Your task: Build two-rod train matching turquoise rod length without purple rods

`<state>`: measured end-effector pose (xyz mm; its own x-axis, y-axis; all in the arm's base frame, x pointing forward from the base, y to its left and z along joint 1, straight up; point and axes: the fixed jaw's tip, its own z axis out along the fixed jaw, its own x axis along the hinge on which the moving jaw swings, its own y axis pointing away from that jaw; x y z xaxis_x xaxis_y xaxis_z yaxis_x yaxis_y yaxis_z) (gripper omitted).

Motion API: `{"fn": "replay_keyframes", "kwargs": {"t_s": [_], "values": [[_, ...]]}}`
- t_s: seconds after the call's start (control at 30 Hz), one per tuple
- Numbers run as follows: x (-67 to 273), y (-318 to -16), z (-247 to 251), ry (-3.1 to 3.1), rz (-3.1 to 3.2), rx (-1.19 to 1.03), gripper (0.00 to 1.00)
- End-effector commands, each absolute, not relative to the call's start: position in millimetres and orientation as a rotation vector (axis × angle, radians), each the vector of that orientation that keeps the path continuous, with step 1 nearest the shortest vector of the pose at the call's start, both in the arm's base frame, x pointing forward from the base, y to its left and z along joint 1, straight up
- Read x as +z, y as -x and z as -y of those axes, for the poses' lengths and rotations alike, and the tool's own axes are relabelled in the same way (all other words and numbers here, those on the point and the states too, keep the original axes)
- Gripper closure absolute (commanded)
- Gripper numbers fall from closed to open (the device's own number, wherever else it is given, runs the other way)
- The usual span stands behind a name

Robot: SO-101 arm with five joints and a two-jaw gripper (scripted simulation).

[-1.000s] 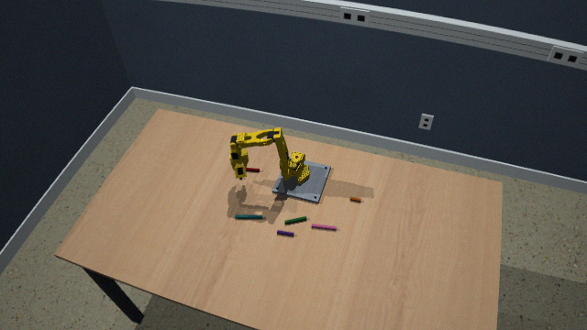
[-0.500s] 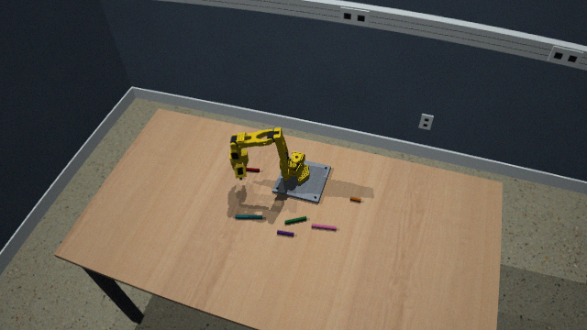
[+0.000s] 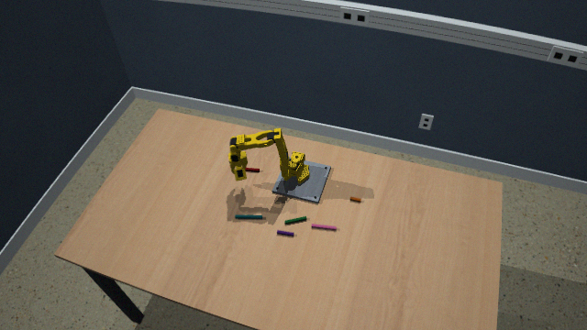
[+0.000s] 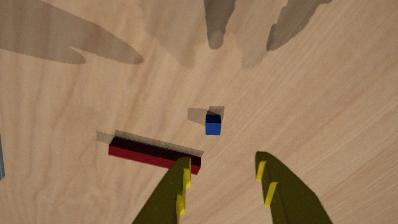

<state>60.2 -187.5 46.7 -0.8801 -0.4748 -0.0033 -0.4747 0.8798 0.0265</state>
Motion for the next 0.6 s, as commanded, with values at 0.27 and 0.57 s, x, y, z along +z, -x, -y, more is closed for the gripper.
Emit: {"fn": "replay_keyframes", "kwargs": {"t_s": [0.27, 0.57], "values": [[48.6, -100.8, 176.7, -0.947, 2.991, -0.031, 0.83], [48.3, -154.1, 143.5, -1.215, 2.888, -0.030, 0.82]]}}
